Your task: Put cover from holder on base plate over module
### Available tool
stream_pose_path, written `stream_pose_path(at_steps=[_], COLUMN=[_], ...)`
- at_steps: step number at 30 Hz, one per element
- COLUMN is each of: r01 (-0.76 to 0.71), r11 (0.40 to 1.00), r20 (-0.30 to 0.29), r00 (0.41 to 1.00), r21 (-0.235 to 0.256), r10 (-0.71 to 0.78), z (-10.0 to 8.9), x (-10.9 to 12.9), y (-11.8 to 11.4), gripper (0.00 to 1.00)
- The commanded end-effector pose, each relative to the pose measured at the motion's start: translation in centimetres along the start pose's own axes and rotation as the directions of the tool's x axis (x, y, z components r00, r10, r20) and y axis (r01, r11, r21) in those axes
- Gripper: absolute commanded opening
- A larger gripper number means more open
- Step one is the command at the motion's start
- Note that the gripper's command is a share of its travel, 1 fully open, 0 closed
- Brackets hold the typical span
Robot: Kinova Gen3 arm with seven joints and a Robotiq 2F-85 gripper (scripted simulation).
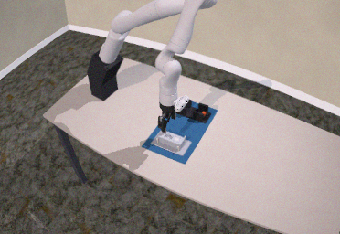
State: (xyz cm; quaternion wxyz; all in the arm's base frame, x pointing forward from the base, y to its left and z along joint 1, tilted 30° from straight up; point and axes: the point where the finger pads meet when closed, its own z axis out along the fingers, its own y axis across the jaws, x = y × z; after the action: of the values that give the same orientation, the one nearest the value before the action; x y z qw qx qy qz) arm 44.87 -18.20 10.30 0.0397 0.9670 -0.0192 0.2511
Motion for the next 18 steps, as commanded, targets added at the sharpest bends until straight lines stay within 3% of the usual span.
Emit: stream_pose_path(at_steps=[1,18], r01=[-0.011,-0.011], r11=[1.0,1.0], r20=[-0.014,-0.014], r00=[1.0,1.0], r21=[0.0,0.0], r10=[0.011,0.011], z=[-1.72,-1.49], x=[0.77,0.85], y=[-0.14,-0.12], gripper=[1.0,1.0])
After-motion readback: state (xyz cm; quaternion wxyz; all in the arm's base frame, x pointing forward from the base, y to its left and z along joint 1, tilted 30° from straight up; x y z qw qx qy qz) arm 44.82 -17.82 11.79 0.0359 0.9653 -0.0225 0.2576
